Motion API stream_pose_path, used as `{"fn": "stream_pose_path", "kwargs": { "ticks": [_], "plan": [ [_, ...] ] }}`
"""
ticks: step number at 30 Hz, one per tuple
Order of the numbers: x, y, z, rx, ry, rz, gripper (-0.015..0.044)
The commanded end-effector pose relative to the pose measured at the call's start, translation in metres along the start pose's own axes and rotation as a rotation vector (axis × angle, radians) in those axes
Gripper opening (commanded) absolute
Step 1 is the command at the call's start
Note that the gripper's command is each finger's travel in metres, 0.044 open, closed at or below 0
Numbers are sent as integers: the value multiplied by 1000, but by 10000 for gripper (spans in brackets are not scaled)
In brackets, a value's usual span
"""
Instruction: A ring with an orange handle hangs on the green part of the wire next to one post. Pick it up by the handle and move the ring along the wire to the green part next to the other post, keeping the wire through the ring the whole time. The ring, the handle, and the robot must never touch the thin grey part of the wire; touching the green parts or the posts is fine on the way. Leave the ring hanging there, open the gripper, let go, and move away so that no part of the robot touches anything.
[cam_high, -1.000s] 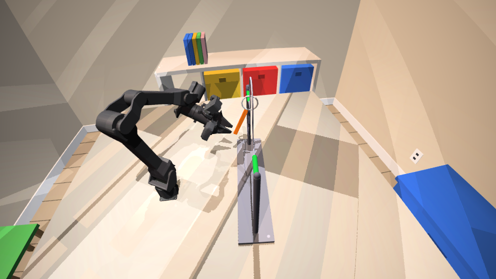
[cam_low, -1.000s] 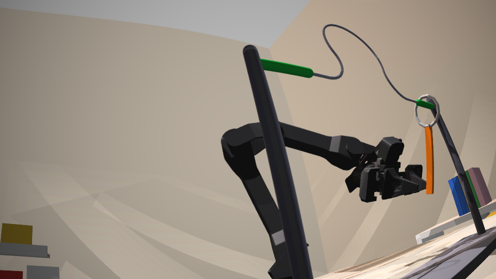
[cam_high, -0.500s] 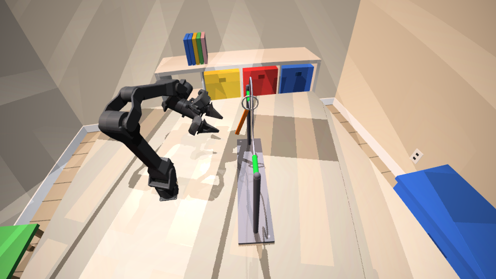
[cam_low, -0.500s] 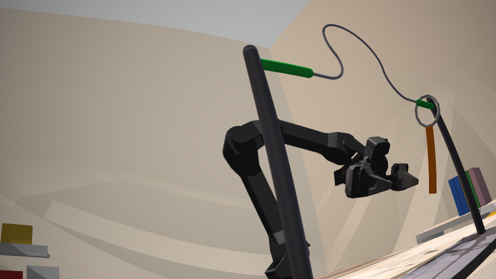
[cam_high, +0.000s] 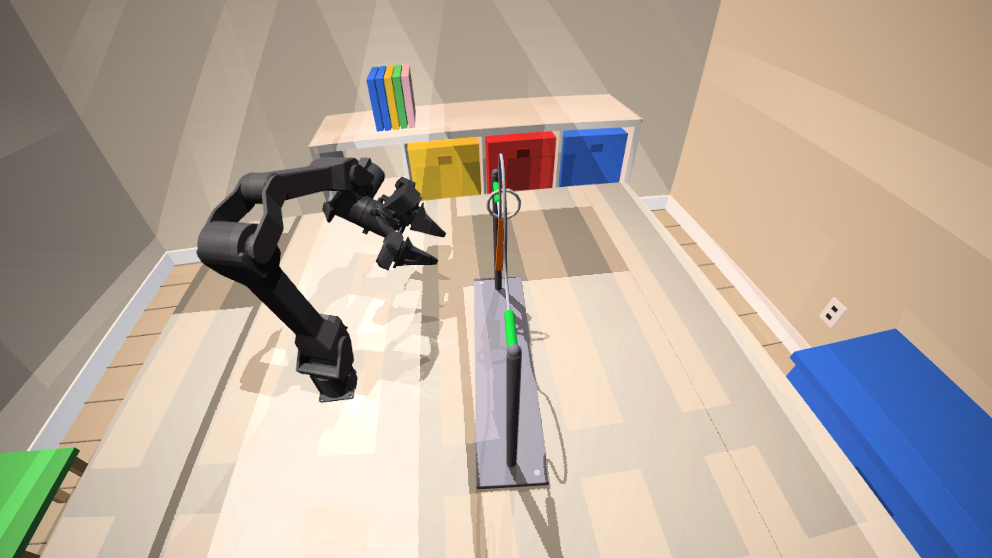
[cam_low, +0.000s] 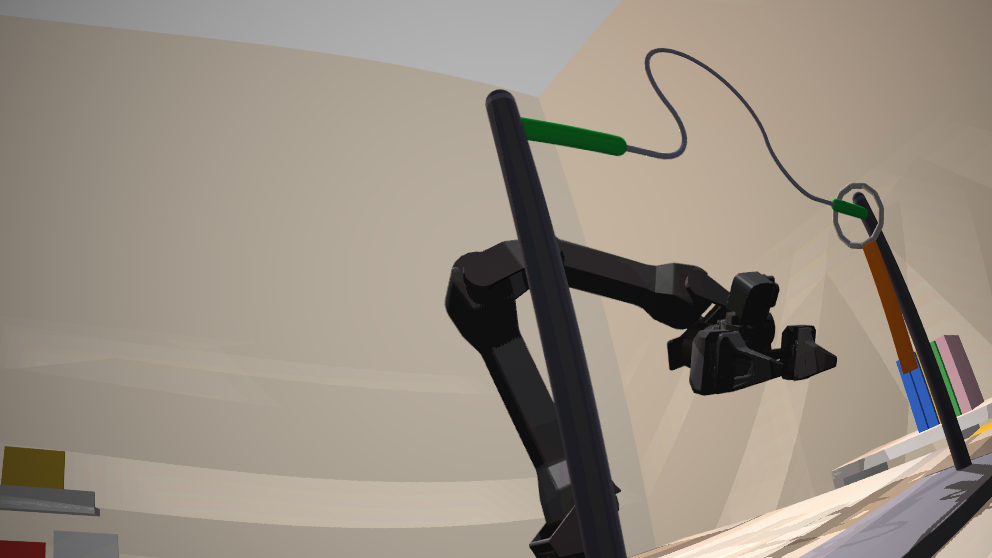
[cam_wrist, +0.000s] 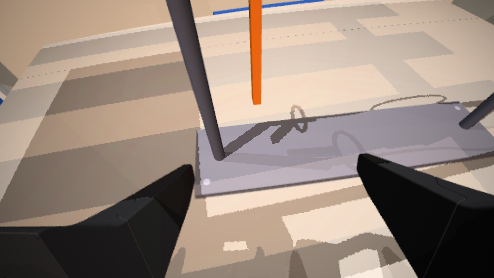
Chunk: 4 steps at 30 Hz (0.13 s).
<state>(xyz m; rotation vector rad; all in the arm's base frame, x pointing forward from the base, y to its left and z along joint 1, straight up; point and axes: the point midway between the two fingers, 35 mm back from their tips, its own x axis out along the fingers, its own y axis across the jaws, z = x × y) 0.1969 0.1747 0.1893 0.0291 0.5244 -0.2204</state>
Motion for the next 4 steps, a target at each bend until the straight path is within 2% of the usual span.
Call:
{"fn": "stream_pose_path", "kwargs": {
  "ticks": [1, 4],
  "plan": [
    [0, 0, 1, 2, -3, -2, 440],
    [0, 0, 1, 2, -3, -2, 440]
  ]
}}
